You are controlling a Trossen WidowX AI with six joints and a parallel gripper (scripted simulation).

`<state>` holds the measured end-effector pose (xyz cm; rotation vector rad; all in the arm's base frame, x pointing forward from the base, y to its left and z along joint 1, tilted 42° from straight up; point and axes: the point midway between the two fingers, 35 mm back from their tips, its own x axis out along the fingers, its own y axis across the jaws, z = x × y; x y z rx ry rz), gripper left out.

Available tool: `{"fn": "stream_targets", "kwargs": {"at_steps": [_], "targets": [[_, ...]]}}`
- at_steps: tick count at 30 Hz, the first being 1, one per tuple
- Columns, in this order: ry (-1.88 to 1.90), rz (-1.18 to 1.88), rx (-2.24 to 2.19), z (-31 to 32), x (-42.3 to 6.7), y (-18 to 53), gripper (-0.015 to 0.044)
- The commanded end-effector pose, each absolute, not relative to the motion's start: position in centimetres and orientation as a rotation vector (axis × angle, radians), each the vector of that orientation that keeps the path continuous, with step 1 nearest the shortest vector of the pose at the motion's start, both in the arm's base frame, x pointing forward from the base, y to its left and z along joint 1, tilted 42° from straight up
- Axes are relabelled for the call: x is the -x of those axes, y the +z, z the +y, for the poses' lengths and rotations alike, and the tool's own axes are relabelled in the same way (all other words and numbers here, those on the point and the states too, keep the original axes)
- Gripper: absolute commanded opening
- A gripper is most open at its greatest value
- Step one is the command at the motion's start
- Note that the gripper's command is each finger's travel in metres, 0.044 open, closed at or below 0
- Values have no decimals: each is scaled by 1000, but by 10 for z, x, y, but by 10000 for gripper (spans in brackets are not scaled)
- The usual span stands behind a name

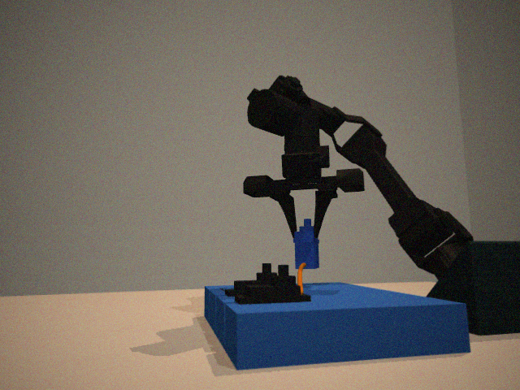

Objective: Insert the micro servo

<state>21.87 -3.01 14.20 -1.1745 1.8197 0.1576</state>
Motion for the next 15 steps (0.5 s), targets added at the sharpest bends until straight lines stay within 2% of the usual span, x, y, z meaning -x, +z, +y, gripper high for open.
{"fn": "stream_targets", "kwargs": {"at_steps": [1, 15], "targets": [[134, 1811, 1166, -32, -218, 145, 0], [-273, 1720, 835, -32, -218, 145, 0]]}}
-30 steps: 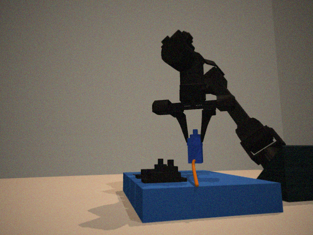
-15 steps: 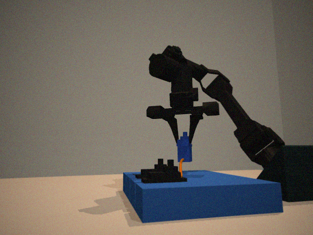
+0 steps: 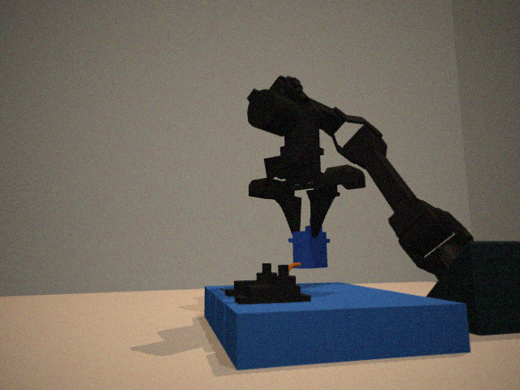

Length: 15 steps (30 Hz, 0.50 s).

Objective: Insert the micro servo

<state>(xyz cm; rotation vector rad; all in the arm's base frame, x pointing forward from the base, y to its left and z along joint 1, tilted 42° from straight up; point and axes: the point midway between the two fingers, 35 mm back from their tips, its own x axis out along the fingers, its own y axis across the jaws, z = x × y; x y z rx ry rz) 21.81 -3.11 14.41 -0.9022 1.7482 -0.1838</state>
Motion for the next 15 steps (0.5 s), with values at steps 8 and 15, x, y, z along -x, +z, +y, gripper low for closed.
{"fn": "stream_targets", "kwargs": {"at_steps": [8, 15], "targets": [[-500, 1636, 630, -32, -218, 145, 0], [-686, 1546, 449, -32, -218, 145, 0]]}}
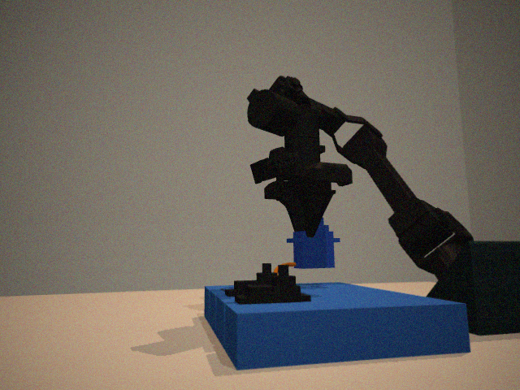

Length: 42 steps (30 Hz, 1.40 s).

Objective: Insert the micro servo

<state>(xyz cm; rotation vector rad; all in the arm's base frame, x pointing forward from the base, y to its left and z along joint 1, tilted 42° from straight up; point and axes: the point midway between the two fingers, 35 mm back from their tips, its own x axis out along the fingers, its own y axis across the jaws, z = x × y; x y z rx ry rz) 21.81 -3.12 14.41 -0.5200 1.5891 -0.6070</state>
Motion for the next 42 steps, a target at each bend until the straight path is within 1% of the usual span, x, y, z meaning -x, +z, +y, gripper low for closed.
{"fn": "stream_targets", "kwargs": {"at_steps": [1, 11, 36, 42], "targets": [[-708, 1534, 428, -32, -218, 145, 0], [-725, 1524, 410, -33, -225, 146, 0], [-726, 1517, 408, -52, -320, 151, 0], [-726, 1517, 408, -54, -325, 150, 0]]}}
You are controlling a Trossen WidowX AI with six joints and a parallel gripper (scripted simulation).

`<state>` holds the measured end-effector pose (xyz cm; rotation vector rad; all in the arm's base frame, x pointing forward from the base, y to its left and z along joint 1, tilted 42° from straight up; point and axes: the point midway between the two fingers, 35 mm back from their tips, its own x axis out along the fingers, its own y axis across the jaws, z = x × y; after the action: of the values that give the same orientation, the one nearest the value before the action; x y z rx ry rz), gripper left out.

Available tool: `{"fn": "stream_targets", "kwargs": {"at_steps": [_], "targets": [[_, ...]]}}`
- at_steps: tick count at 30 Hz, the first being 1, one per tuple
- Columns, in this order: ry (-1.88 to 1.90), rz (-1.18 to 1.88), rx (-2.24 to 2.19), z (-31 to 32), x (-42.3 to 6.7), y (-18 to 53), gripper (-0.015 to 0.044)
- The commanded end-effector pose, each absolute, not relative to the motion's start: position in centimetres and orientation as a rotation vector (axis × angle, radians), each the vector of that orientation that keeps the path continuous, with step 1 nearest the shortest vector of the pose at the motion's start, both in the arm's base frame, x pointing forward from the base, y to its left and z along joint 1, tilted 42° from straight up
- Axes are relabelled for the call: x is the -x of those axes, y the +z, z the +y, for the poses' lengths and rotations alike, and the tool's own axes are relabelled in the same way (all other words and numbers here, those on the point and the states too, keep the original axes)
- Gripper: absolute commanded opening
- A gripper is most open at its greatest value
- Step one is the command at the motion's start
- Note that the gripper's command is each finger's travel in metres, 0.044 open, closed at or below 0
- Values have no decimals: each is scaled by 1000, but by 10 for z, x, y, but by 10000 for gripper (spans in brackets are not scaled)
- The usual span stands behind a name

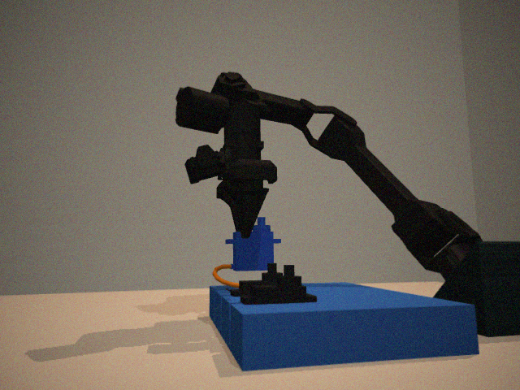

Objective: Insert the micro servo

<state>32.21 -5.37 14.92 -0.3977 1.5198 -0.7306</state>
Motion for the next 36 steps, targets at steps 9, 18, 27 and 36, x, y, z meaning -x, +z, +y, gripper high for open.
{"fn": "stream_targets", "kwargs": {"at_steps": [9, 18, 27, 36], "targets": [[-727, 1516, 408, -63, -324, 140, 0], [-727, 1516, 408, -67, -323, 136, 0], [-727, 1516, 408, -67, -324, 137, 0], [-727, 1516, 408, -72, -324, 132, 0]]}}
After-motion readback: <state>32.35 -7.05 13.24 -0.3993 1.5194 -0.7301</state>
